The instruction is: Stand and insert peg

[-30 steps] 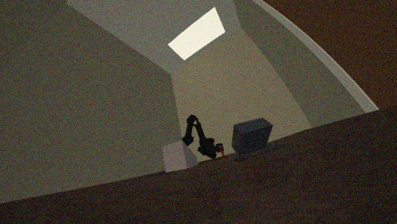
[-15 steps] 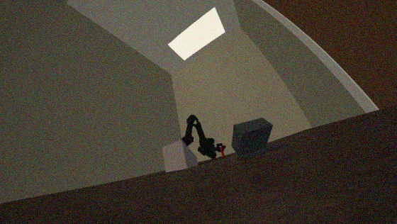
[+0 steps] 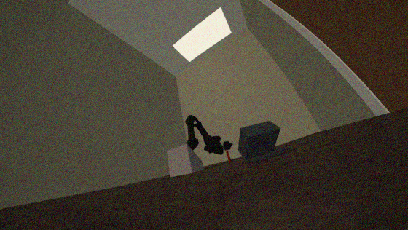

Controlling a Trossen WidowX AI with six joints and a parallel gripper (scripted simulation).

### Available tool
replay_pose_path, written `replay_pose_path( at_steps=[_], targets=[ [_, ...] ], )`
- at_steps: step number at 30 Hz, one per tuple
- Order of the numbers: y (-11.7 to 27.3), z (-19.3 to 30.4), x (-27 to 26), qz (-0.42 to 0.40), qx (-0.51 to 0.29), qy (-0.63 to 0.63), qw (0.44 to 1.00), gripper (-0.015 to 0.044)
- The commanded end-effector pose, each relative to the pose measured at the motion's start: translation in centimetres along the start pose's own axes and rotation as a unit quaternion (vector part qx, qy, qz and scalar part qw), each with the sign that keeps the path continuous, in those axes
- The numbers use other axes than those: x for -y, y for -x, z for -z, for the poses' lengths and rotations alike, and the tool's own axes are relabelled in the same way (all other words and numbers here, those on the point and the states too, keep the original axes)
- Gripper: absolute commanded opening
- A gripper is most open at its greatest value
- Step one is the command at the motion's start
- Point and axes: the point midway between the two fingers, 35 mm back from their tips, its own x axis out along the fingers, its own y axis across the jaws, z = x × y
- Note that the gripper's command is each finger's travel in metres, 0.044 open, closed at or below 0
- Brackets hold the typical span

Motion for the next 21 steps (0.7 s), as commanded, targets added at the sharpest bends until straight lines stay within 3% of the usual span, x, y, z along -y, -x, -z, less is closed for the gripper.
replay_pose_path(
  at_steps=[1, 11, 21],
  targets=[
    [0.1, -3.1, -0.4, 0.005, -0.007, -0.002, 1.0, 0.044],
    [1.8, -11.6, 1.0, -0.019, 0.008, 0.004, 1.0, 0.044],
    [1.4, -11.0, 1.4, 0.006, -0.033, 0.06, 0.998, 0.044]
  ],
)
